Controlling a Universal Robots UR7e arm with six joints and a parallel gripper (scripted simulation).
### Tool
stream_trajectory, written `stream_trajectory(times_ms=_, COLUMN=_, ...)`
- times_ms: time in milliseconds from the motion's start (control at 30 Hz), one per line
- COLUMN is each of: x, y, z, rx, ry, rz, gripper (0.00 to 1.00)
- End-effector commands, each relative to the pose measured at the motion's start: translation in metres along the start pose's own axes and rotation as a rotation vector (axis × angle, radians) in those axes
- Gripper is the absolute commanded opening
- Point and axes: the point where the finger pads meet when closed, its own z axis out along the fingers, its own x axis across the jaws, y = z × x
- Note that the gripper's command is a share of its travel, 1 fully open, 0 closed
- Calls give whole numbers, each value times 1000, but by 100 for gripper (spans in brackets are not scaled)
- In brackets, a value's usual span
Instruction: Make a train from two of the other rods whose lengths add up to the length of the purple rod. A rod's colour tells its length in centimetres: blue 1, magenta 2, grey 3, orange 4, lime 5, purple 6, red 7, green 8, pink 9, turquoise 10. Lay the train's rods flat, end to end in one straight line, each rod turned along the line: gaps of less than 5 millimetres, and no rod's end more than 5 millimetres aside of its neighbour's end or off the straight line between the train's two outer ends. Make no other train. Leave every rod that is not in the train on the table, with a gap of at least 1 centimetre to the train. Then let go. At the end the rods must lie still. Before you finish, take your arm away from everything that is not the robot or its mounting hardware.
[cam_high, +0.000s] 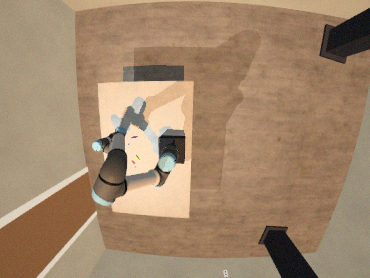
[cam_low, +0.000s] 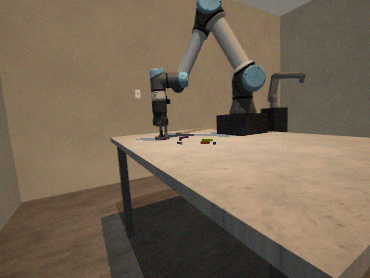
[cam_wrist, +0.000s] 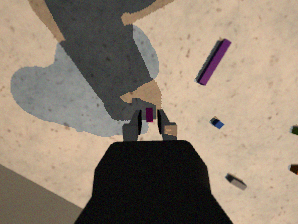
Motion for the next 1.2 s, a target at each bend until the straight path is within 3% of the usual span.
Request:
stream_trajectory(times_ms=0, x=0, y=0, z=-1, rx=-1, ry=-1, rz=0, gripper=54)
stream_trajectory(times_ms=1167, x=0, y=0, z=16, rx=-1, ry=-1, rz=0, gripper=54)
